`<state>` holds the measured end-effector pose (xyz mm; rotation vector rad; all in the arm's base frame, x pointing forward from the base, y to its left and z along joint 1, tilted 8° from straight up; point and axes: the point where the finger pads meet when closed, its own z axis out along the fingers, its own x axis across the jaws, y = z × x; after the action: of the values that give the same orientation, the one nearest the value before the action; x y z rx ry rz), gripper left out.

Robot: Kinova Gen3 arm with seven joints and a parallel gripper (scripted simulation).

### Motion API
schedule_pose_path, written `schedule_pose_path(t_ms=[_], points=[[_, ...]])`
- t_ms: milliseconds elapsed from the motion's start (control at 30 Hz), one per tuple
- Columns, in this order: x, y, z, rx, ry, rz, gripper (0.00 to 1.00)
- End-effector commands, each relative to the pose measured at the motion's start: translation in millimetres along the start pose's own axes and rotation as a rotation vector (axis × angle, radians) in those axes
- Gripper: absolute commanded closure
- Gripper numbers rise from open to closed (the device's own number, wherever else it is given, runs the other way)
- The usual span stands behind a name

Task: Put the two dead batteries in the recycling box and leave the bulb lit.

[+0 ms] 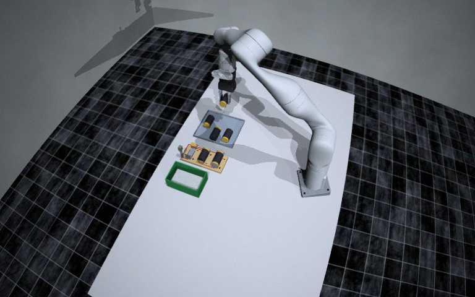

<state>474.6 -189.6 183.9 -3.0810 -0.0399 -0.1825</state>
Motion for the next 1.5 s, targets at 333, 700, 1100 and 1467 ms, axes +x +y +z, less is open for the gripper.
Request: schedule_pose_path(t_ms=[333,700,1100,1467], points=[[0,0,-1,-0.001,0.002,0.005,0.43],[0,0,41,-0.001,0.002,0.005,0.43],[1,0,84,-0.001,0.002,0.005,0.43],[1,0,84,-0.001,0.002,0.005,0.43]])
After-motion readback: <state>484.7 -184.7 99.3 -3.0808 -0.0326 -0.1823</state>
